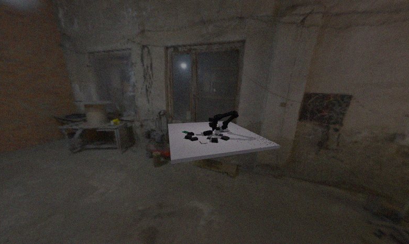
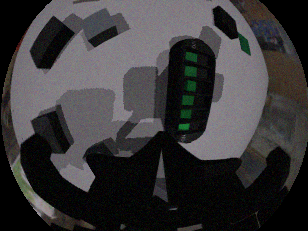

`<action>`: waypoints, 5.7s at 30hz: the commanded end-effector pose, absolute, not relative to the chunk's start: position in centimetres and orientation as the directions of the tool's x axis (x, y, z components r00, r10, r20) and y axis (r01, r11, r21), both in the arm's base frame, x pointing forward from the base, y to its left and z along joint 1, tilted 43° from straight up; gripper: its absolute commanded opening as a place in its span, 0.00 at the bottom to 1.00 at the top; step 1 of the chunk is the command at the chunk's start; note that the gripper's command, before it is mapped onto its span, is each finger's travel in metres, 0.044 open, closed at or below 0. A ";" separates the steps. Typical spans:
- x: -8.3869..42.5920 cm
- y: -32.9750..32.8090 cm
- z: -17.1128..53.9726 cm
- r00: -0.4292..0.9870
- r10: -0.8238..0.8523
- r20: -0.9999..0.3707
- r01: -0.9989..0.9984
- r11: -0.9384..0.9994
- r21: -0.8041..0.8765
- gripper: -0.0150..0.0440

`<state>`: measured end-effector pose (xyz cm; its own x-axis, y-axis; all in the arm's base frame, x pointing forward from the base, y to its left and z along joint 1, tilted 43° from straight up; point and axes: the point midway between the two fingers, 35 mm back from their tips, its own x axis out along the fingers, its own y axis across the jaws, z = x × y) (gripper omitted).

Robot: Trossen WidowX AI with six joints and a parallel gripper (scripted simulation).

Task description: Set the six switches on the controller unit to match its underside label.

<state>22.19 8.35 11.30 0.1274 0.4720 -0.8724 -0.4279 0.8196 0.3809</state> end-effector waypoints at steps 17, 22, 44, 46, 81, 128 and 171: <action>22.1 10.2 9.1 0.122 0.465 -0.877 -0.436 0.819 0.373 0.25; 22.1 10.8 8.5 0.122 0.466 -0.877 -0.436 0.818 0.374 0.25; 22.1 11.7 7.2 0.122 0.467 -0.875 -0.436 0.818 0.376 0.25; 22.1 11.6 7.2 0.122 0.467 -0.876 -0.436 0.818 0.376 0.25; 23.2 10.1 5.8 0.123 0.466 -0.876 -0.436 0.818 0.374 0.25; 25.5 8.2 6.8 0.126 0.472 -0.873 -0.436 0.816 0.378 0.25; 40.4 3.7 6.9 -0.158 0.786 -0.597 -0.660 0.365 0.656 0.25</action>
<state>40.03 3.59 6.36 -0.1672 0.7801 -0.6029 -0.6419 0.3780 0.6671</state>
